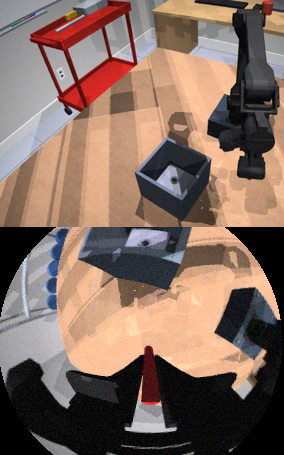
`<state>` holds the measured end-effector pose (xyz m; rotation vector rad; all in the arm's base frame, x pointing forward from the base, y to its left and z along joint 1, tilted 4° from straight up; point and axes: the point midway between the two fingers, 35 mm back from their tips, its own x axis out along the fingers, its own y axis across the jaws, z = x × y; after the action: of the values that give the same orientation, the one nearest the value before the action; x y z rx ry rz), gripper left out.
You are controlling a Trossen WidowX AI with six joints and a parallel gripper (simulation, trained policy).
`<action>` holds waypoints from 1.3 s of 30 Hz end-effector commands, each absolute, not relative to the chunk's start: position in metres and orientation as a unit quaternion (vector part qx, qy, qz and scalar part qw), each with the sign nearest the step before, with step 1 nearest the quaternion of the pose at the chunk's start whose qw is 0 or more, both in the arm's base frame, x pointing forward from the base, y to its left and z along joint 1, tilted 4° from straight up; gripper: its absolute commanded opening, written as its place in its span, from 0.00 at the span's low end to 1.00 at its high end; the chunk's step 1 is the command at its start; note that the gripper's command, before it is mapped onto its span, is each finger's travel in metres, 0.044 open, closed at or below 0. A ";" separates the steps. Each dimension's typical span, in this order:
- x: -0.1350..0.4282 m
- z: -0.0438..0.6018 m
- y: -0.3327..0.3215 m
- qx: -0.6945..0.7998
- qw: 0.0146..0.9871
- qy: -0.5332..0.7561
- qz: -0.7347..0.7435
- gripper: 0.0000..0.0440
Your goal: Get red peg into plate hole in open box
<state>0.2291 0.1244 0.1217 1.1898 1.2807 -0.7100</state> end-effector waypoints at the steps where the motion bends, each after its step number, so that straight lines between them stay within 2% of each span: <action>1: 0.235 0.135 0.116 0.511 0.599 0.538 -0.301 0.00; 14: 0.255 0.163 0.070 0.505 0.626 0.498 -0.324 0.00; 39: 0.277 0.159 -0.002 0.484 0.616 0.486 -0.386 0.00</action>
<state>0.2750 0.0027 0.1598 1.1243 1.1171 -0.8793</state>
